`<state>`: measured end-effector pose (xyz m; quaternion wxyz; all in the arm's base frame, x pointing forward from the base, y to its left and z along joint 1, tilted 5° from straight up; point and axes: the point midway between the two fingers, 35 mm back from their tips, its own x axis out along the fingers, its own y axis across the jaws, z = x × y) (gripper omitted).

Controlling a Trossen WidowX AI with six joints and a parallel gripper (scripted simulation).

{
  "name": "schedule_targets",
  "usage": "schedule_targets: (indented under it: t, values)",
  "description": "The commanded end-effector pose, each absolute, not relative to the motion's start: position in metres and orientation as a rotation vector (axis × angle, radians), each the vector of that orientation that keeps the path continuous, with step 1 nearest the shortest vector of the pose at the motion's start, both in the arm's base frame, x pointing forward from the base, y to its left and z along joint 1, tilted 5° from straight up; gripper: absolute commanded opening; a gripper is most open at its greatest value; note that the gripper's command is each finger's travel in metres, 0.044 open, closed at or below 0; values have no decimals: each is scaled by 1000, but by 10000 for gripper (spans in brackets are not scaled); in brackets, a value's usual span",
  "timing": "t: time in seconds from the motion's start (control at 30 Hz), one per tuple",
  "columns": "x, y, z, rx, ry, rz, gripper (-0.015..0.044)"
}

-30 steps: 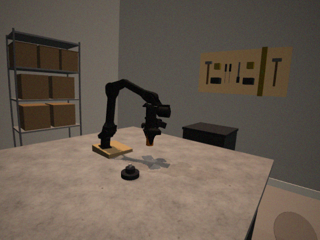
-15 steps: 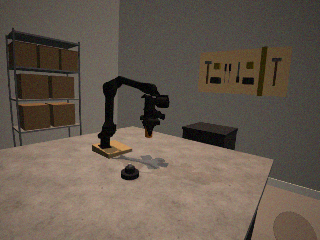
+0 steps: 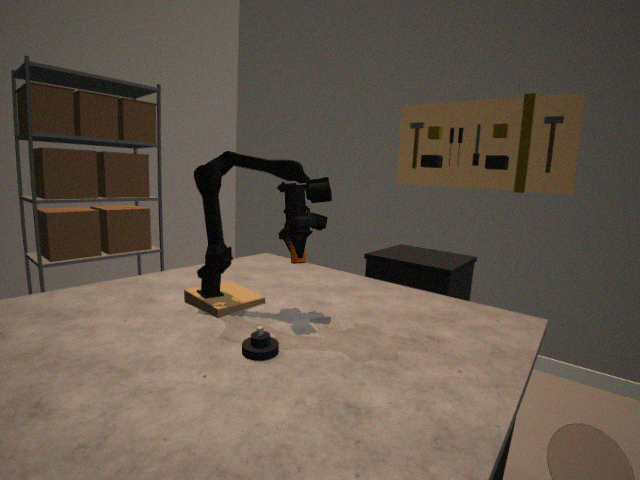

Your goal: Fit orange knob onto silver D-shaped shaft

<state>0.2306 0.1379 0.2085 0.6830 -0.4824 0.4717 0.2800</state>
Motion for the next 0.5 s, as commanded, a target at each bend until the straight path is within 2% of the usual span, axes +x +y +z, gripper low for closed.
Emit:
schedule_targets:
  t: [0.0,0.47]
  values:
    - [227,138,218,-1121,996,548,0]
    - [214,139,246,-1242,810,305,0]
